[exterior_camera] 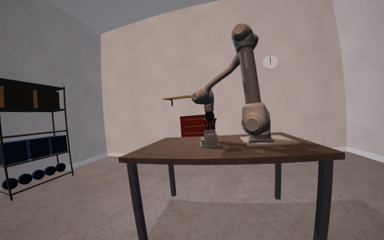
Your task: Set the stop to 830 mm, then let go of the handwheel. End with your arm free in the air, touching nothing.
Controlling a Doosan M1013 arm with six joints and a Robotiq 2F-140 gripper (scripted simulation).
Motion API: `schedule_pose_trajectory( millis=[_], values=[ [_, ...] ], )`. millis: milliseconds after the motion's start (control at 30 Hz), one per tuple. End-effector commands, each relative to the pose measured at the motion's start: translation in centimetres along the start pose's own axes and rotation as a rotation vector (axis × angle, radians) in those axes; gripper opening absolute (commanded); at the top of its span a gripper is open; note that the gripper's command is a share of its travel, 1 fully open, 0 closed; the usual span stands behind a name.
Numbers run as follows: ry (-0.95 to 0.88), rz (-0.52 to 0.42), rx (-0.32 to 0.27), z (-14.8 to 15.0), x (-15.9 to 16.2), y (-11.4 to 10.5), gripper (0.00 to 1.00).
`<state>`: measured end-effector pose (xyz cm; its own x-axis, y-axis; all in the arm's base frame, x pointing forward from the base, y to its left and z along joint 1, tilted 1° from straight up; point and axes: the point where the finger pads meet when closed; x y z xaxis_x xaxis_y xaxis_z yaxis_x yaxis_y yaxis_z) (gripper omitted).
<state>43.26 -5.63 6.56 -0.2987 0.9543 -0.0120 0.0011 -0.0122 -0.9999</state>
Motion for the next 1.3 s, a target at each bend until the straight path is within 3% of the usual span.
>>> schedule_pose_trajectory(
  millis=[0, 1267],
  values=[
    [0.000, 0.000, -0.001, -0.1, 0.0, 0.2, 0.04],
    [0.000, 0.000, -0.001, -3.2, 0.3, 1.4, 0.04]
  ],
)
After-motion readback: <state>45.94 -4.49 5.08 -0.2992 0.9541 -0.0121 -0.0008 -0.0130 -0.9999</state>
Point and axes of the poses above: the point where the finger pads meet when closed, its own y axis out along the fingers, its own z axis across the jaws, x = y × z, and after that the axes turned 6 degrees about y, right-handed
